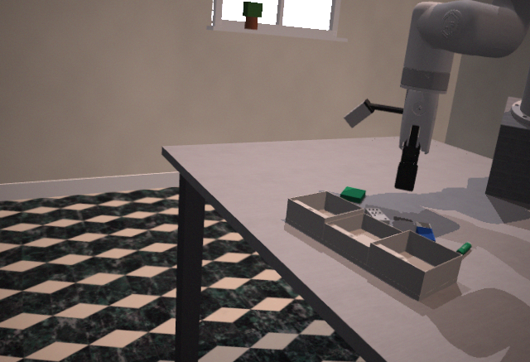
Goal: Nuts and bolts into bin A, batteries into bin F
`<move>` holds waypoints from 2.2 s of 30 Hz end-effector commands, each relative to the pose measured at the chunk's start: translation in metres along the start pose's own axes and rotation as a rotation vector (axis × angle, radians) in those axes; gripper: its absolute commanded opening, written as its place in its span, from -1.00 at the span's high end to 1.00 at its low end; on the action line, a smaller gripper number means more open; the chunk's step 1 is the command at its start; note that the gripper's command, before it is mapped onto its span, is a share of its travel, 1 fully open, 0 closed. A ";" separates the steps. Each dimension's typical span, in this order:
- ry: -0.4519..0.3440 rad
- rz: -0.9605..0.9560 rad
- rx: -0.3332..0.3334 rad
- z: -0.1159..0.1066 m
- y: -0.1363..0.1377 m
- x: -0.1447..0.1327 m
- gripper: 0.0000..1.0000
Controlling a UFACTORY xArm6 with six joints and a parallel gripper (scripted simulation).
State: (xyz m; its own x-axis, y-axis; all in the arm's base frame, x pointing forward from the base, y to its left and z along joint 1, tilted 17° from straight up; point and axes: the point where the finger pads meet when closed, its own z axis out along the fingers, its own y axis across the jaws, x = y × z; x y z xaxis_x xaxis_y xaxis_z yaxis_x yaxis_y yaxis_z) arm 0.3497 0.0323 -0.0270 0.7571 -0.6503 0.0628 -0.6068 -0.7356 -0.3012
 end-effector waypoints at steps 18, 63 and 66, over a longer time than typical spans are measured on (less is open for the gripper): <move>-0.010 0.001 -0.007 -0.015 -0.001 0.001 1.00; -0.007 0.577 -0.008 -0.012 -0.130 0.110 1.00; -0.007 0.577 -0.008 -0.012 -0.128 0.108 1.00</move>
State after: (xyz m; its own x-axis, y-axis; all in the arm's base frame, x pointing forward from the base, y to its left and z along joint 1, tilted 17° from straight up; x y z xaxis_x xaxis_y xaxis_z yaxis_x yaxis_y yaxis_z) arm 0.5065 0.0537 0.0289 0.3142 -0.9412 -0.1240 -0.9135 -0.2641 -0.3096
